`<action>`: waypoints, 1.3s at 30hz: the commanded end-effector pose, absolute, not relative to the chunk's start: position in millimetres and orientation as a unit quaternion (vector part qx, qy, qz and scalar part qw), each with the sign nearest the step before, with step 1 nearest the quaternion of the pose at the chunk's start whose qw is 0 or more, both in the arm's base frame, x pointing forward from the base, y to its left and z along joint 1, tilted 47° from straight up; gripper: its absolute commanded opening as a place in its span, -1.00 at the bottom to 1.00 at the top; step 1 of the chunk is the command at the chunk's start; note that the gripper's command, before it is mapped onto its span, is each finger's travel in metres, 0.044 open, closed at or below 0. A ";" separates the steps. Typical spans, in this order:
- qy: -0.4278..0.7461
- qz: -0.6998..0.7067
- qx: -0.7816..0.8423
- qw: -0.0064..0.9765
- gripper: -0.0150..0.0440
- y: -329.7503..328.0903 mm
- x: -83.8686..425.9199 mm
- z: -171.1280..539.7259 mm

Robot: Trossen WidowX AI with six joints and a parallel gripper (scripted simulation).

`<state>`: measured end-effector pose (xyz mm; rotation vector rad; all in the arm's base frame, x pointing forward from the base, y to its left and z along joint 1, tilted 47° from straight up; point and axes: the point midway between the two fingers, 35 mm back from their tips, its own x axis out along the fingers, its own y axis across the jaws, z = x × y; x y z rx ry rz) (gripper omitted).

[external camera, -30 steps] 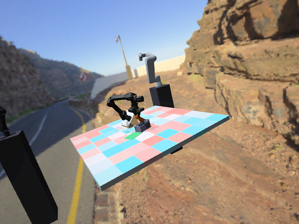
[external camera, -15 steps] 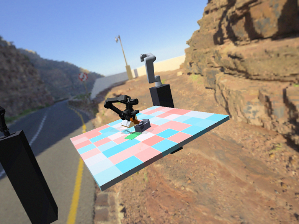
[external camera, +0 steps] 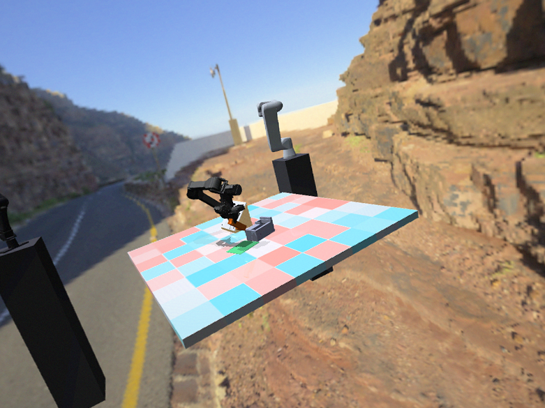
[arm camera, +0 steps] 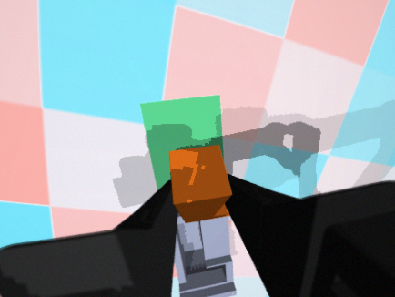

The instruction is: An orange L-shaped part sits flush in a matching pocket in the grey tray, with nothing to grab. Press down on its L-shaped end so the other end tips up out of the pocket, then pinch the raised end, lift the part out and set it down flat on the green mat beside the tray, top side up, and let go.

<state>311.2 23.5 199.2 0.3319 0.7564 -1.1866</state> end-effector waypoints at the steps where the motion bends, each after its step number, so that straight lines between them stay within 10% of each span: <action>1: 0.345 -0.539 0.150 0.754 -0.49 21.5 312.2 205.2; 39: 0.344 -0.539 0.151 0.754 -0.49 -18.6 322.9 167.2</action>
